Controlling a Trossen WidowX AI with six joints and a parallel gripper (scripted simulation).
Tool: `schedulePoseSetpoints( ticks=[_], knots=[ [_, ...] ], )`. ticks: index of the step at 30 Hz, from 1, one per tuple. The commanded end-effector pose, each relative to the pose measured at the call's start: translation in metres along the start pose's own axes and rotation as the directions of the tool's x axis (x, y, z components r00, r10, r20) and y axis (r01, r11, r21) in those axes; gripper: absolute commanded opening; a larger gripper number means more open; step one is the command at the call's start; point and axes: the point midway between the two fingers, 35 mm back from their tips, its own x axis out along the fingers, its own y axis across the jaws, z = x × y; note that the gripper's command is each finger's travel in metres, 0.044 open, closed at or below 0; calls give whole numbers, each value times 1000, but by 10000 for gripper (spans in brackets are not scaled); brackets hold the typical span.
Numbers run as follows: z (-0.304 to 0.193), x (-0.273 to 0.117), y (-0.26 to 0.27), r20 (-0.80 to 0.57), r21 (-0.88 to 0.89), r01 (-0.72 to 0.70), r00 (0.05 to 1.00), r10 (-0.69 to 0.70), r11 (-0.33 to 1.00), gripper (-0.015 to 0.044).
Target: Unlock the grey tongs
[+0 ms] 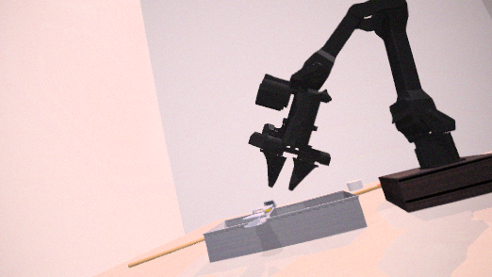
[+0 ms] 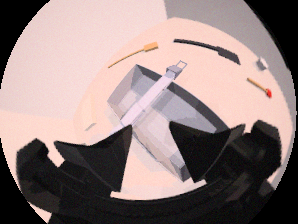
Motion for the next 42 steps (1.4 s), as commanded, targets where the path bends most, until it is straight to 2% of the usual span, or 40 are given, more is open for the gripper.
schedulePoseSetpoints(
  ticks=[1, 23, 42],
  knots=[
    [41, 20, -11, -99, 710, 49, 995, 30, 702, 260],
    [47, 25, -12, -99, 710, 49, 995, 30, 703, 260],
    [47, 54, -9, -98, 710, 48, 995, 31, 703, 260]
  ],
)
